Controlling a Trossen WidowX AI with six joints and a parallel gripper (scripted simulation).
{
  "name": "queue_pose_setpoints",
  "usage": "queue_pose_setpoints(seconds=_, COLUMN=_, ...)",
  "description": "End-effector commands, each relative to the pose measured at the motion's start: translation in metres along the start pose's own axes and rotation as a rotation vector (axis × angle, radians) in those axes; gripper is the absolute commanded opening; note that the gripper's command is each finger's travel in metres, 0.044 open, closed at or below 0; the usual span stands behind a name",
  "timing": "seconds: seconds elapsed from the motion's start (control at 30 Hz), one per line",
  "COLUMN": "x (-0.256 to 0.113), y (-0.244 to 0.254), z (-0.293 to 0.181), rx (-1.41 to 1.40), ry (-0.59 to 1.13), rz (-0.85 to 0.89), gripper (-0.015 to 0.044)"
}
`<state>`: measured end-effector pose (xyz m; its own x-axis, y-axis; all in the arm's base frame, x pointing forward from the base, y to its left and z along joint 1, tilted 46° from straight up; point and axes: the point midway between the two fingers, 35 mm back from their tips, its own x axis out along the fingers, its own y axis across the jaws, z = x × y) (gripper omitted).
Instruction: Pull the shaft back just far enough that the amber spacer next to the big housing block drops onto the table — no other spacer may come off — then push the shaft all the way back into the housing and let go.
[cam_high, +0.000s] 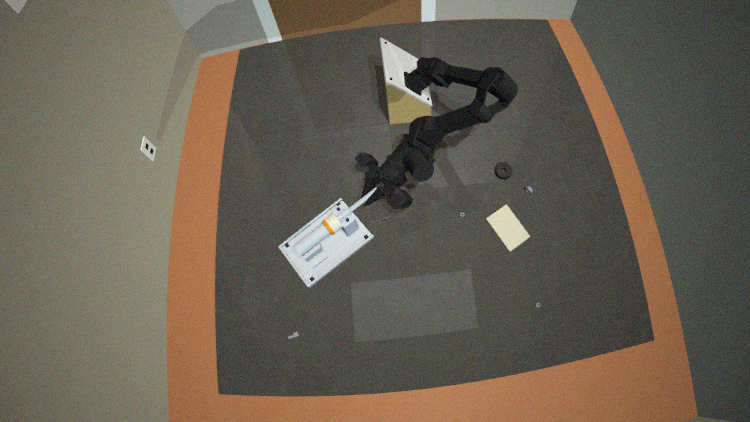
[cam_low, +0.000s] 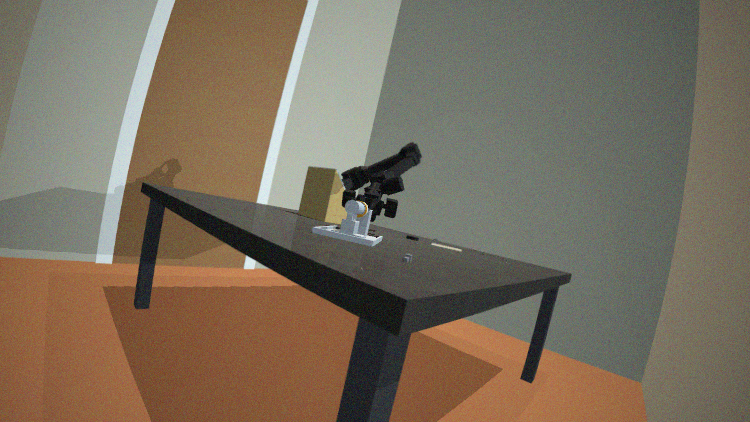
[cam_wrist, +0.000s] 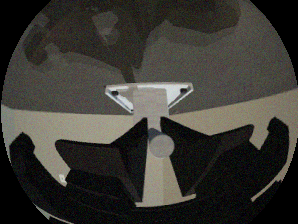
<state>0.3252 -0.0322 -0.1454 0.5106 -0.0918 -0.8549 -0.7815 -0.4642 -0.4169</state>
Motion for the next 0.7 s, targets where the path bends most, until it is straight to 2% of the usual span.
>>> queue_pose_setpoints(seconds=0.0, x=-0.001, y=0.0001, z=0.0005, rx=0.004, ry=-0.001, rz=0.0, gripper=0.0)
queue_pose_setpoints(seconds=0.67, x=-0.0027, y=0.0001, z=0.0015, rx=0.004, ry=-0.001, rz=0.0, gripper=0.0)
